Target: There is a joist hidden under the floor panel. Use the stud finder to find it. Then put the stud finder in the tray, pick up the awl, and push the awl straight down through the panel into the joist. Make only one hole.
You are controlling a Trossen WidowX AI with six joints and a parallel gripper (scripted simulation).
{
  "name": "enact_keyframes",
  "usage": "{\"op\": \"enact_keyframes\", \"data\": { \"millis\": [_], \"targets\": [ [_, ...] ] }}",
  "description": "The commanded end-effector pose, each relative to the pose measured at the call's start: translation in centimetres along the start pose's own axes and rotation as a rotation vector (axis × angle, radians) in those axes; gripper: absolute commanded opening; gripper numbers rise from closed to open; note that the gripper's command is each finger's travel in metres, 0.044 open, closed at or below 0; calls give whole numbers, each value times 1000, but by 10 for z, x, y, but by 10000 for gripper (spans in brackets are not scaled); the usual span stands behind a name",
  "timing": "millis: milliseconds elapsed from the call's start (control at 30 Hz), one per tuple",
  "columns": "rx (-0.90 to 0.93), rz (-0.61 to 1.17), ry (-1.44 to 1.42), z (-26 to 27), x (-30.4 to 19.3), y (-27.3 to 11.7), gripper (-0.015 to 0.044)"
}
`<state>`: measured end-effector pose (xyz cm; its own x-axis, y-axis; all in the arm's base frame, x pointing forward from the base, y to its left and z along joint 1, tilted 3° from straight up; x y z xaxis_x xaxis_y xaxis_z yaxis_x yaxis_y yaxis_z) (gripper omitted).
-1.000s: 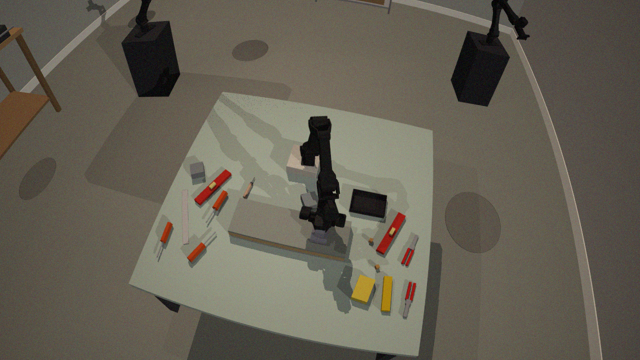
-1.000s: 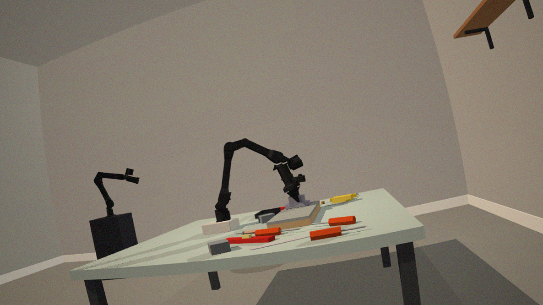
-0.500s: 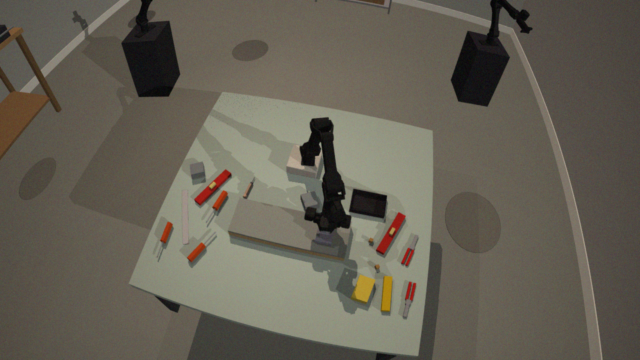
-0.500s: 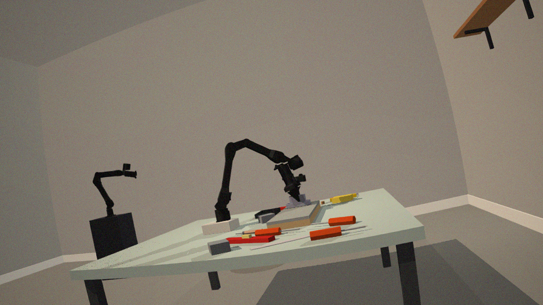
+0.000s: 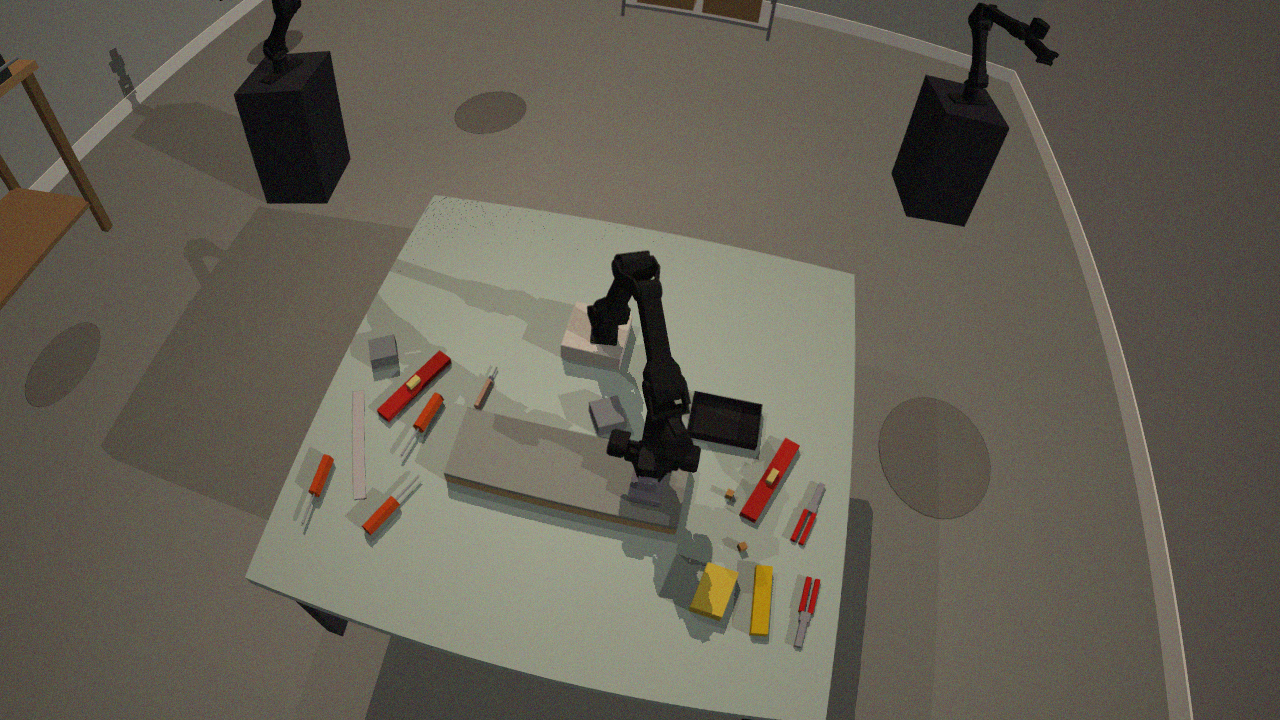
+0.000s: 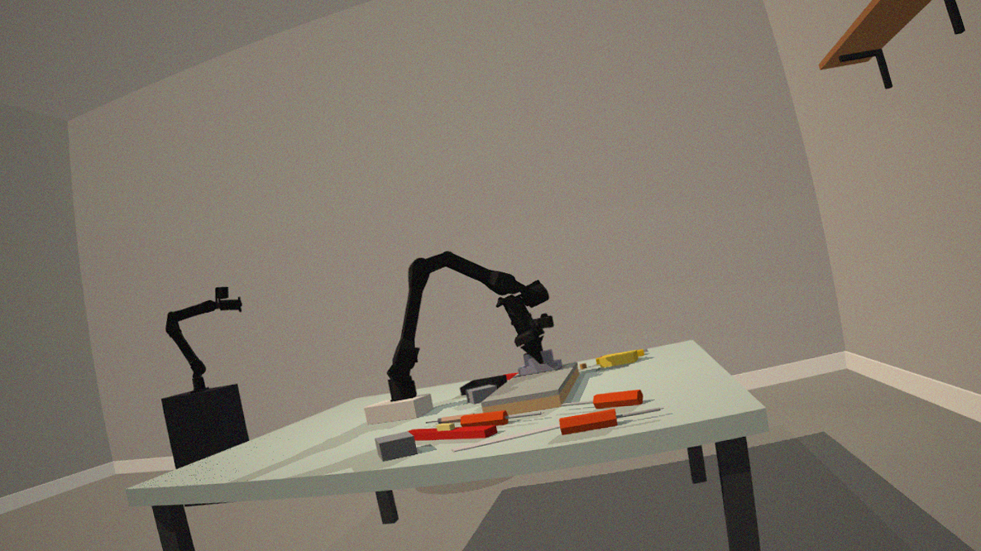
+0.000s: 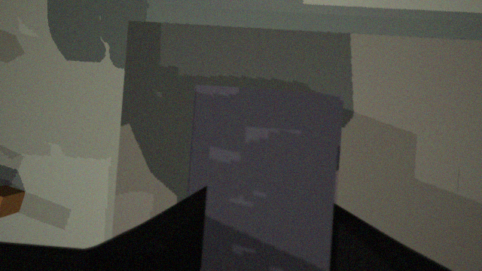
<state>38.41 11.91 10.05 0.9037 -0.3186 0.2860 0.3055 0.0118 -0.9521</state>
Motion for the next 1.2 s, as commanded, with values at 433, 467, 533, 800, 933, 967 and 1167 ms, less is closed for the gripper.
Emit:
{"op": "enact_keyframes", "data": {
  "millis": [433,467,533,800,933,967,1167],
  "targets": [
    [2,0,0,16,-2,0,0],
    [2,0,0,16,-2,0,0],
    [2,0,0,16,-2,0,0],
    [2,3,0,14,-3,0,0],
    [1,3,-1,9,-2,0,0],
    [1,3,-1,7,-2,0,0],
    [0,3,-1,-1,0,1,0]
  ]
}}
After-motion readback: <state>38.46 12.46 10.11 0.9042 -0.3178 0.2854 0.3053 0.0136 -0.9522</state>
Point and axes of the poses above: the point midway between the two fingers, 35 mm back from their tips, its own y axis out along the fingers, its own z axis across the jaws, x = y × z, the point moved 3 cm from there along -y, back along the fingers, and after that the axes turned 9 degrees about y, right-handed, at the moved point
